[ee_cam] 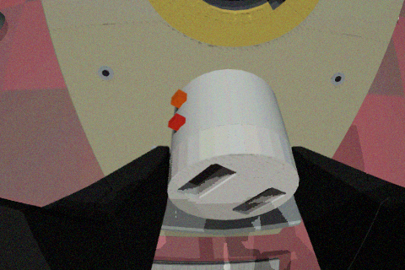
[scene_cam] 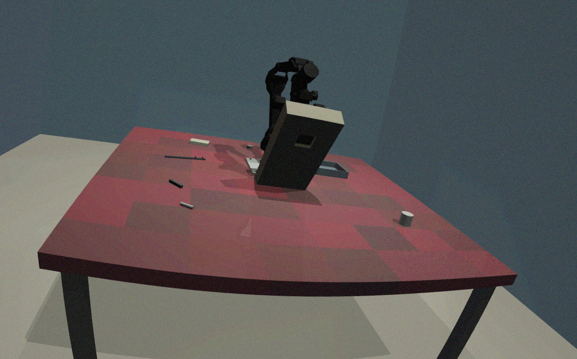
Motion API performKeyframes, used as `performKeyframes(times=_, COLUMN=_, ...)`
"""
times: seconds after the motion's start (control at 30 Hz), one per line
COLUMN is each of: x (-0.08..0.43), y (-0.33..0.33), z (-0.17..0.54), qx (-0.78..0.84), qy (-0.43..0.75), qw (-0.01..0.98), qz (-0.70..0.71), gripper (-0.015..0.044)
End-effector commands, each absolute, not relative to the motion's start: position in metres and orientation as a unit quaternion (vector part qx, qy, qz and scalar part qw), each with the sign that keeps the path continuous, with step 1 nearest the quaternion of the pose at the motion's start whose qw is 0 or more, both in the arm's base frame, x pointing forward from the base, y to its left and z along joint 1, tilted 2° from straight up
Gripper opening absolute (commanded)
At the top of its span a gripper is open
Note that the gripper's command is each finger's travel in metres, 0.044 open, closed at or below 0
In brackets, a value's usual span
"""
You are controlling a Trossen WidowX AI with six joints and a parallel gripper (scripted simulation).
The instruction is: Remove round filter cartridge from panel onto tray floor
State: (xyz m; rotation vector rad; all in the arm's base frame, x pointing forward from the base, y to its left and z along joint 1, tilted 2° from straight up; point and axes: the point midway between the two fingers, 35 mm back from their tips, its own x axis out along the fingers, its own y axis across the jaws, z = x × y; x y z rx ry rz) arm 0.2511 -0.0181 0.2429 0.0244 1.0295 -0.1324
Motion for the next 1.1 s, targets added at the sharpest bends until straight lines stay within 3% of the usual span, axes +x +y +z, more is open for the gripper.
performKeyframes(times=0.0, x=0.244, y=-0.017, z=0.262, qx=0.012, qy=0.488, qw=0.870, qz=-0.066, gripper=0.0000)
performKeyframes(times=0.33, x=0.220, y=-0.014, z=0.297, qx=0.012, qy=0.489, qw=0.870, qz=-0.066, gripper=0.0000)
performKeyframes(times=1.07, x=0.236, y=0.047, z=0.286, qx=0.016, qy=0.494, qw=0.867, qz=-0.065, gripper=0.0000)
